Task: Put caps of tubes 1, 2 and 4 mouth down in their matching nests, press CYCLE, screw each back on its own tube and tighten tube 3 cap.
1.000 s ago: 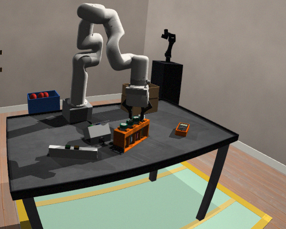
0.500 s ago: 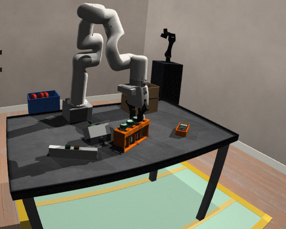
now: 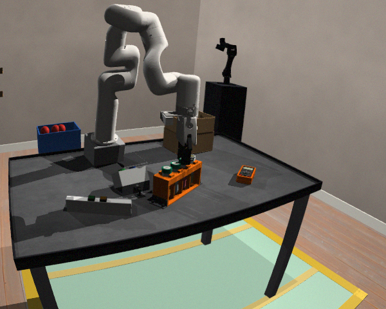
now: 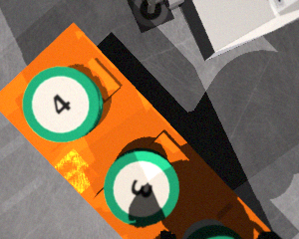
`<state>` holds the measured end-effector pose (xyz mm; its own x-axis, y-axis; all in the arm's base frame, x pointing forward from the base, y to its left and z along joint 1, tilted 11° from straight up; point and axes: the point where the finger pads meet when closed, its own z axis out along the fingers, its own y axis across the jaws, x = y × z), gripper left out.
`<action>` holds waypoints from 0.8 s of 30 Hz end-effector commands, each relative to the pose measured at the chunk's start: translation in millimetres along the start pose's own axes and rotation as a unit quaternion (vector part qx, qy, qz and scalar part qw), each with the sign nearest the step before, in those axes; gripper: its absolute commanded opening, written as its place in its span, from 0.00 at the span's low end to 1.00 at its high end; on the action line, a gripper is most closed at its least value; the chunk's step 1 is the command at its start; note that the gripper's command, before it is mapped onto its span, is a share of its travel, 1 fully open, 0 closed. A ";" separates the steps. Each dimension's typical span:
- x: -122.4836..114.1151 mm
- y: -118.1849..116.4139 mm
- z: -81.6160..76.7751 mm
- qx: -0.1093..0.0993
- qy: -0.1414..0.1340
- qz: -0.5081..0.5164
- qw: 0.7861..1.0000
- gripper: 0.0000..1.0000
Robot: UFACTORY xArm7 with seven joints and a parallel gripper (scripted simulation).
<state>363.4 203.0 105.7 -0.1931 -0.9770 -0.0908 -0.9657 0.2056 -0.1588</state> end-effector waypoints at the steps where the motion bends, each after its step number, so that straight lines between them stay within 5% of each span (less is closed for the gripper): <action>1: -0.8 -0.9 -0.9 0.008 0.012 0.012 1.000 0.46; 2: -0.8 -0.9 -0.9 0.008 0.012 0.012 1.000 0.46; 3: -0.8 -0.9 -0.9 0.008 0.012 0.012 1.000 0.00; 17: -0.9 -0.9 -0.9 0.008 0.012 0.012 1.000 0.00; 24: -0.9 -0.9 -1.1 0.006 0.013 -0.163 0.987 0.00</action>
<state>363.2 203.3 105.8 -0.0820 -0.9960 -0.0359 -0.9789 0.0872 -0.1849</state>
